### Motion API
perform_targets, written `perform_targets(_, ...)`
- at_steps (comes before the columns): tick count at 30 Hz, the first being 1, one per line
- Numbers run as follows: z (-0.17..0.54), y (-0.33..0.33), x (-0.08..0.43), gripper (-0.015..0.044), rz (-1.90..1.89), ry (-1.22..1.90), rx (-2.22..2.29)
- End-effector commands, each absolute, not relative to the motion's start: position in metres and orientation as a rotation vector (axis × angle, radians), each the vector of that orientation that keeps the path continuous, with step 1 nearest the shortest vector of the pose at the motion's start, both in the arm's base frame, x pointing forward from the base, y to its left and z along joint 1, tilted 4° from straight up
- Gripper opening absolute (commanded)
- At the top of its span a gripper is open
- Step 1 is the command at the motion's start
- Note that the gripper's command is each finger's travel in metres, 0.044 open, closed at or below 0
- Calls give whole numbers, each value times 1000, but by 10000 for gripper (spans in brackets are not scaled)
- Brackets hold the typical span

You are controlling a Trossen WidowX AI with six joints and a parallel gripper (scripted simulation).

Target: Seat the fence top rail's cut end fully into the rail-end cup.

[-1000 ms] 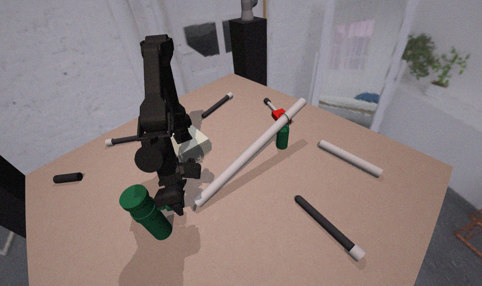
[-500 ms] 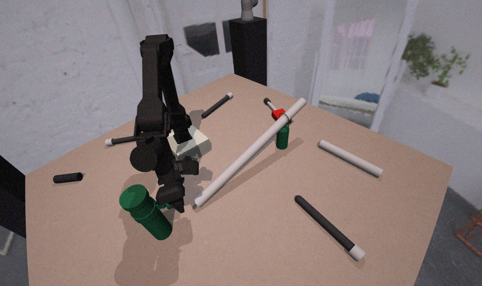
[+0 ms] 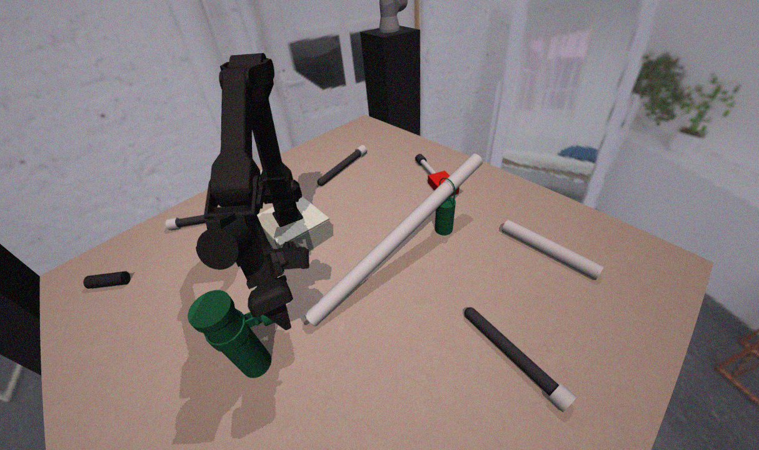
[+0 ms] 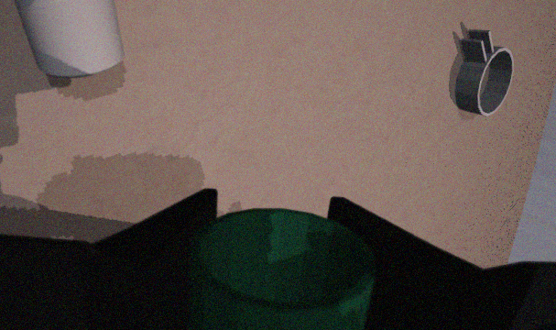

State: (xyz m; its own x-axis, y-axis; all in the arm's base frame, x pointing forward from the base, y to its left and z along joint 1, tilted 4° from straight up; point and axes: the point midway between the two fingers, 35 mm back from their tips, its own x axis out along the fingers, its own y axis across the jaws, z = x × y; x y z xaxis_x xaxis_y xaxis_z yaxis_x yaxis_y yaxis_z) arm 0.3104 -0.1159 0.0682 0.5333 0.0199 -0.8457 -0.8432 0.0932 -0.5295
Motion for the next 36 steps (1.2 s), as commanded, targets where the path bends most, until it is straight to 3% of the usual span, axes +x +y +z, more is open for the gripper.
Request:
perform_targets(1,69,-116,306,0,770,783,-1348)
perform_targets(36,68,-117,287,0,921,648,-1455)
